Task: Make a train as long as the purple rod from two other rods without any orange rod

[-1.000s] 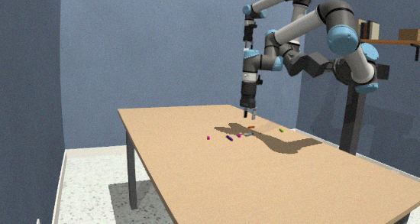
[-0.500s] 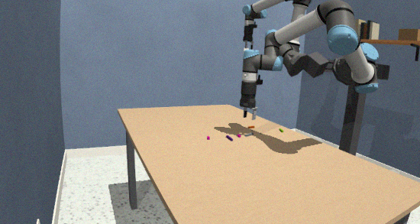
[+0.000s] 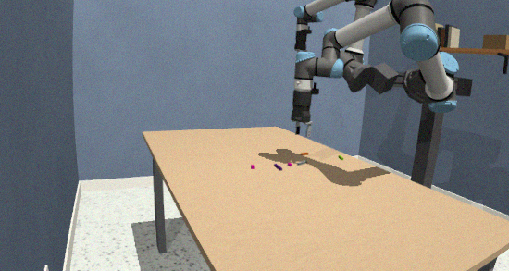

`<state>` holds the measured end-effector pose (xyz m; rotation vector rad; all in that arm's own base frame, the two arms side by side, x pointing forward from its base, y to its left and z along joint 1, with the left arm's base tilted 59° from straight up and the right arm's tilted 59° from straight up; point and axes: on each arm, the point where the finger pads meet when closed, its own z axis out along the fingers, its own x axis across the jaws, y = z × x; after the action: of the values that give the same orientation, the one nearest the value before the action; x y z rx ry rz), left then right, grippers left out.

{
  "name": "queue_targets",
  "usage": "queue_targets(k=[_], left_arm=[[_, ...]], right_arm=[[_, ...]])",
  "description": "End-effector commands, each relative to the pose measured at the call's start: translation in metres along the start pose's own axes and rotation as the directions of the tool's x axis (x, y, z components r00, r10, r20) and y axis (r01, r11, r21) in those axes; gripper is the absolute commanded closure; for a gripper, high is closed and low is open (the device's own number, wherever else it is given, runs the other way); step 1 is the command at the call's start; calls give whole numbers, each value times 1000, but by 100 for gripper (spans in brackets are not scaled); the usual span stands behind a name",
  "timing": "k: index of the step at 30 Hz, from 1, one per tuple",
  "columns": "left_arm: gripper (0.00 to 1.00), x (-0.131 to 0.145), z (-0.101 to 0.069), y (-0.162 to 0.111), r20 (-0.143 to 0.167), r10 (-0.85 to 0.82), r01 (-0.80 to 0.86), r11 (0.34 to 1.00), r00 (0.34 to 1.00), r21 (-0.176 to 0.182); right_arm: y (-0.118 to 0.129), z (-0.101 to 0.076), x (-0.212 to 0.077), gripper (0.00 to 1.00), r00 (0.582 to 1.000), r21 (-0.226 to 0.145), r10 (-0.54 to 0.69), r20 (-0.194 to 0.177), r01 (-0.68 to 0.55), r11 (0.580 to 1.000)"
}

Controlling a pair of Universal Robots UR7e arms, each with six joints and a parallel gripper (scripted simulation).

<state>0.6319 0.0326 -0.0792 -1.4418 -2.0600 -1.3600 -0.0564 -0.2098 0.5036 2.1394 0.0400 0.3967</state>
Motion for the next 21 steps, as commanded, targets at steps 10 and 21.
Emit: queue_targets(k=[10,21], left_arm=[[0,0,-52,0,-2,0,0,1000,1000,1],[0,0,-55,0,-2,0,0,1000,1000,1]], right_arm=[[0,0,0,0,1000,-1,0,0,0,1000],[0,0,0,0,1000,-1,0,0,0,1000]])
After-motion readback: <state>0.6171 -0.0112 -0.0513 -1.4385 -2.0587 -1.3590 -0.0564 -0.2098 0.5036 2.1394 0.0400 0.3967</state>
